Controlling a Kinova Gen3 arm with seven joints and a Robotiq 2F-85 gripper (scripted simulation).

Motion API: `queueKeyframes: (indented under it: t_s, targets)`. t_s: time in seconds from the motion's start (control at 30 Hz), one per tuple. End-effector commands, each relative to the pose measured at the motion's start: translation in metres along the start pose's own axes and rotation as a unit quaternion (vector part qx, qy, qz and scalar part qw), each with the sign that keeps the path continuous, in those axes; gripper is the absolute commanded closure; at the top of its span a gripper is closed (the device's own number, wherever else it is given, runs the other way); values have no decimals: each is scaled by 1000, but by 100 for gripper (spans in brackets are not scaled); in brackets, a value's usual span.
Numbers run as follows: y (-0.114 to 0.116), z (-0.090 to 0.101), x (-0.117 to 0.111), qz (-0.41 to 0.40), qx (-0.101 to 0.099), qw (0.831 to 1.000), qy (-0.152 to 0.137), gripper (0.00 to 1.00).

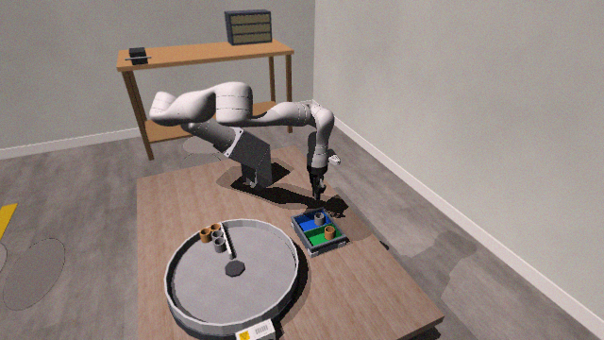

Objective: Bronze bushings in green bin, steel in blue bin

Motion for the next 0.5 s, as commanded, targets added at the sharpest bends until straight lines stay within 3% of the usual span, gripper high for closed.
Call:
queueKeyframes:
  t_s: [0.0, 0.17, 0.33, 0.43, 0.47]
  targets:
    - [8, 2, 37, -4, 0, 1000, 1, 82]
    - [8, 2, 37, -4, 0, 1000, 1, 82]
    - [11, 0, 95, -4, 0, 1000, 1, 82]
    - [11, 0, 95, -4, 0, 1000, 1, 82]
    - [12, 0, 106, -4, 0, 1000, 1, 82]
Point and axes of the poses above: the point where the finger pads meet when closed, its own z axis back along the fingers, its own y axis across the jaws, x = y × z, the point moved 10 cm from there along z, back along the fingers, and after that the axes turned 7 degrees about z, right-handed, at the moved point
